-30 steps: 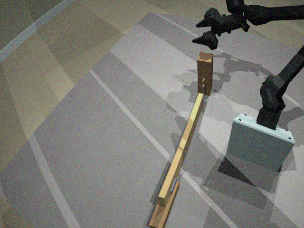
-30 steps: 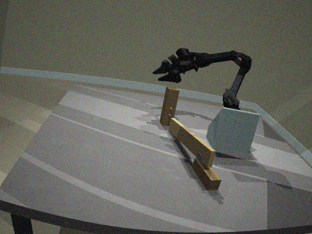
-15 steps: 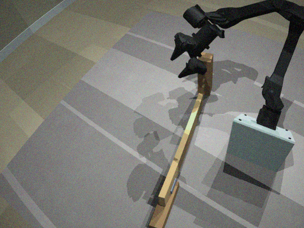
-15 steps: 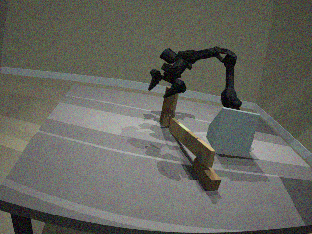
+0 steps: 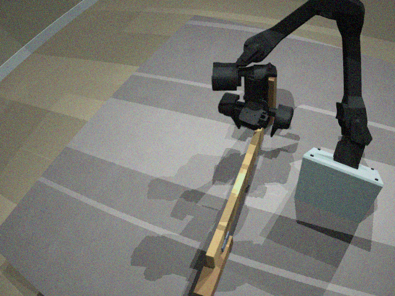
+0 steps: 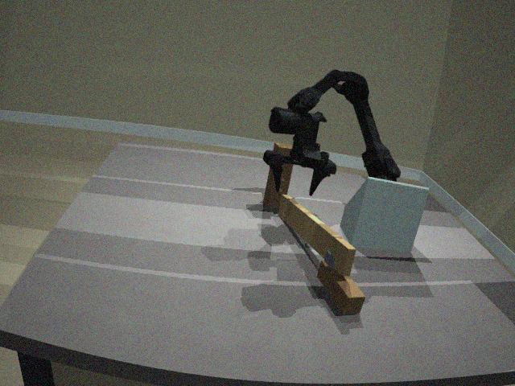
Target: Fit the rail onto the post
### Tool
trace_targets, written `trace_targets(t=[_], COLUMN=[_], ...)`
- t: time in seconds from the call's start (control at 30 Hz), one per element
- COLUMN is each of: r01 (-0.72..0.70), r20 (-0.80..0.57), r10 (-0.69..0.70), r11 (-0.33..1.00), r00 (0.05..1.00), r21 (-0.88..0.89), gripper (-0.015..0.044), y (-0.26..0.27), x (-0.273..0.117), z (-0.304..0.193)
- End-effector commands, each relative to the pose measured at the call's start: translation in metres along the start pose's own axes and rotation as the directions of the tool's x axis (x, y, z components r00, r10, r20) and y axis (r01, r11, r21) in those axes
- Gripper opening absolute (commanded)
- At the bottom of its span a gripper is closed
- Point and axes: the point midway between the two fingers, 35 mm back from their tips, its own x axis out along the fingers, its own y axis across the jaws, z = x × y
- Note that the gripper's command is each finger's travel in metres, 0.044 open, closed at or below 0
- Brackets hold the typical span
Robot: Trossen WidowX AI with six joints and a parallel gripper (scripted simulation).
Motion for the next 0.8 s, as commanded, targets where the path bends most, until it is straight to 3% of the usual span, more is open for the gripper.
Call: trace_targets(t=[0.0, 0.77], r01=[-0.016, -0.015], r20=[-0.044, -0.041], r10=[0.014, 0.013], r11=[0.998, 0.998], r00=[0.999, 0.999], r21=[-0.057, -0.058], gripper=[0.044, 0.044], y=[0.001, -0.001], x=[0.001, 0.026], z=[-0.001, -0.001])
